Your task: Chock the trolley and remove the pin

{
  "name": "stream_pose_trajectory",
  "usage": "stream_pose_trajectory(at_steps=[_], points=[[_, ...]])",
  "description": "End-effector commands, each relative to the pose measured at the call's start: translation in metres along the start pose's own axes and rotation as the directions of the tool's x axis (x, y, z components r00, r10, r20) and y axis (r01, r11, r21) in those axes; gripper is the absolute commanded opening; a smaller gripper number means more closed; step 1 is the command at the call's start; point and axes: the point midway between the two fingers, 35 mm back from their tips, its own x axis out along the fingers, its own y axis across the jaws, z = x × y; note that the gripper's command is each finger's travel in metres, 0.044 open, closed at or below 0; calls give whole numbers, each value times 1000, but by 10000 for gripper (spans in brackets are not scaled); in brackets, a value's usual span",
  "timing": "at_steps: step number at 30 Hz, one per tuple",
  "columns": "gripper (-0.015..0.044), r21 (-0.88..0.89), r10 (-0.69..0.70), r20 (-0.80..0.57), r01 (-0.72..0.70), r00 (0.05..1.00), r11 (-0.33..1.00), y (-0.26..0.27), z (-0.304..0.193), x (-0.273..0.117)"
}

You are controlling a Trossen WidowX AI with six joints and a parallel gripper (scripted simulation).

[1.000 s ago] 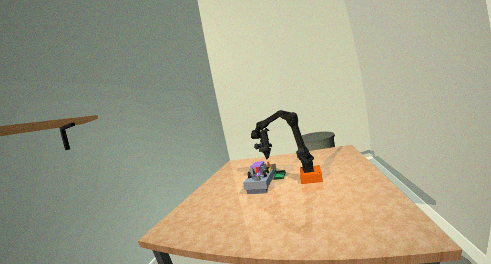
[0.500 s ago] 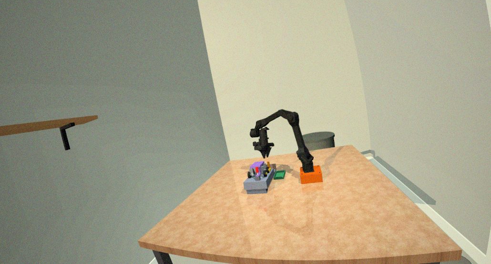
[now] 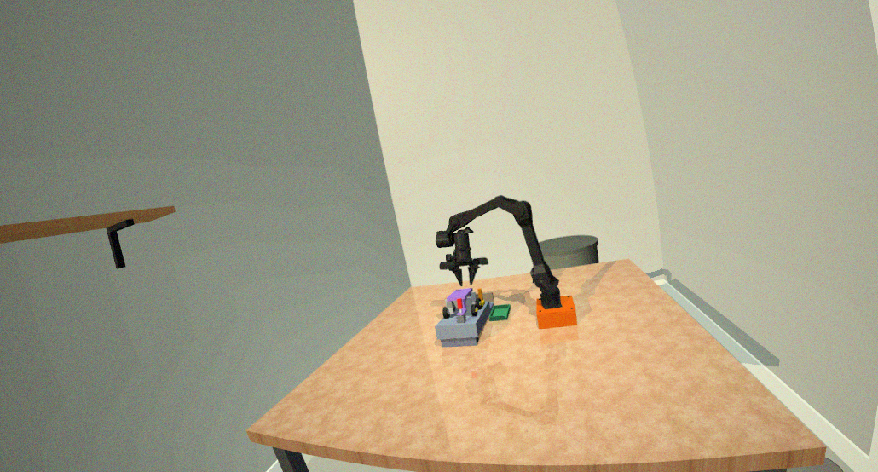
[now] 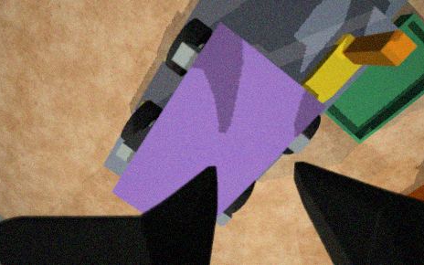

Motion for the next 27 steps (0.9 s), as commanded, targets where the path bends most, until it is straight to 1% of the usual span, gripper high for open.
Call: stream_pose_trajectory(at_steps=[1, 8, 16, 27], points=[[190, 152, 15, -20, -12, 1000, 988, 19, -14, 0], [190, 393, 26, -57, -1, 998, 920, 44, -40, 1], [190, 630, 31, -102, 41, 994, 775, 68, -72, 2], [190, 648, 31, -106, 45, 994, 760, 70, -75, 3]])
